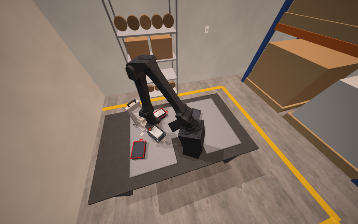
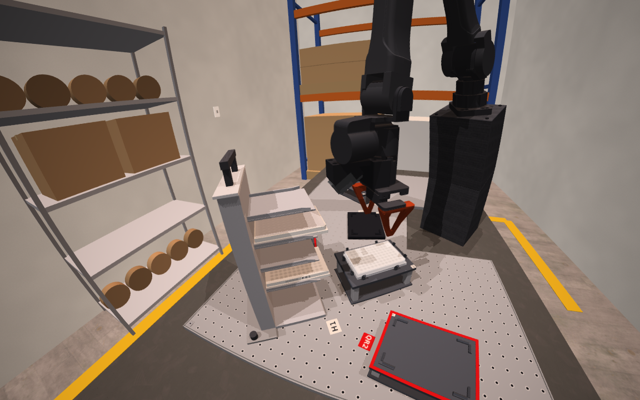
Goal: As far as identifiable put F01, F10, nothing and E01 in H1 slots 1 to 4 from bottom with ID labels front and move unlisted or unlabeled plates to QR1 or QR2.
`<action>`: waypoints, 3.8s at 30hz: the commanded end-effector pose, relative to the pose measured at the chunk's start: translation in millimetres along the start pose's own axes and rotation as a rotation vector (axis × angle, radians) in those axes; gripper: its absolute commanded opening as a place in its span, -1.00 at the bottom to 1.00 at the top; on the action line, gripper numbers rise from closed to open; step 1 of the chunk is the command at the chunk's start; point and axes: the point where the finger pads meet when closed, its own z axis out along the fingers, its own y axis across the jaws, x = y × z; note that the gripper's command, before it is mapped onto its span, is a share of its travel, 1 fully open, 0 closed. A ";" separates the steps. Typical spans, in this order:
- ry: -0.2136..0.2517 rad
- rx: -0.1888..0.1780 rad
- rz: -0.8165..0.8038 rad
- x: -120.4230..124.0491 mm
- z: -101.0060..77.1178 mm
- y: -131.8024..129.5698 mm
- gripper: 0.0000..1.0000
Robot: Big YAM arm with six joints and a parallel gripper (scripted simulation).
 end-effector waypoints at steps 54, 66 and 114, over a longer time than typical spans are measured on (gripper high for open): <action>-0.019 -0.007 0.000 -5.4 58.2 7.3 1.00; -0.018 -0.006 0.000 -4.7 73.0 7.1 1.00; -0.017 -0.004 0.000 -6.2 98.2 2.8 0.72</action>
